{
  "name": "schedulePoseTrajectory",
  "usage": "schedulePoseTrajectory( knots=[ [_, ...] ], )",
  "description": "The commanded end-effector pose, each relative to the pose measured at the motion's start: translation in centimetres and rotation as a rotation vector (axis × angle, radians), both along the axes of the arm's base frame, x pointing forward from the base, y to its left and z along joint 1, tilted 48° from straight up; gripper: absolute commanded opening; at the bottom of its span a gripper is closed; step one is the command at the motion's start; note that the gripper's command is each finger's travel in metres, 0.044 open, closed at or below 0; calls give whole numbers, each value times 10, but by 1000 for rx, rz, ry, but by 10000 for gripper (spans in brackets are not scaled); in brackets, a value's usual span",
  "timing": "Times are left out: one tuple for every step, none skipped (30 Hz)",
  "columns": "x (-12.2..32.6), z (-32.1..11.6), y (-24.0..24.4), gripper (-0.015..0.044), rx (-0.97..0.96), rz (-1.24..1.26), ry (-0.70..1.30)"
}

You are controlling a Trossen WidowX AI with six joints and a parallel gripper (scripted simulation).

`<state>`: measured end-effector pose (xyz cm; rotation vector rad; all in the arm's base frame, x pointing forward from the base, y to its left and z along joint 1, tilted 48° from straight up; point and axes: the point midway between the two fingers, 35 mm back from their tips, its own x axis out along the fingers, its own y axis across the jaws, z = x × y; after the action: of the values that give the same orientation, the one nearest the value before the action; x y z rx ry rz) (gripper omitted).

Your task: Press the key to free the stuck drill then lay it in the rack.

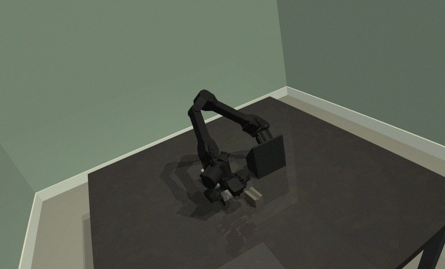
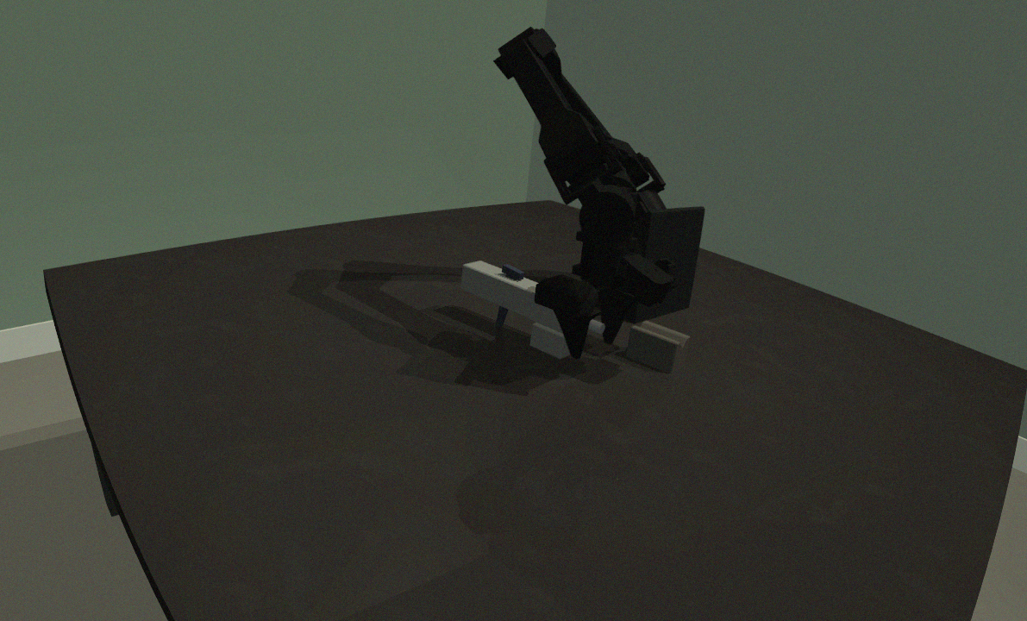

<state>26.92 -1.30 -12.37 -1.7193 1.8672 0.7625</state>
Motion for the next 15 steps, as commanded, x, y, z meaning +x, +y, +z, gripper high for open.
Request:
schedulePoseTrajectory(
  knots=[
    [0,0,0,230,0,0,-1],
    [0,0,0,204,0,0,-1],
    [0,0,0,177,0,0,-1],
    [0,0,0,151,0,0,-1],
    [0,0,0,125,0,0,-1],
    [0,0,0,99,0,0,-1],
    [0,0,0,72,0,0,-1],
    [0,0,0,46,0,0,-1],
    [0,0,0,20,0,0,-1],
    [0,0,0,13,0,0,-1],
    [0,0,0,7,0,0,-1],
    [0,0,0,0,0,0,-1],
    [0,0,0,0,0,0,-1],
    [0,0,0,0,0,0,-1],
    [0,0,0,0,0,0,-1]
  ],
)
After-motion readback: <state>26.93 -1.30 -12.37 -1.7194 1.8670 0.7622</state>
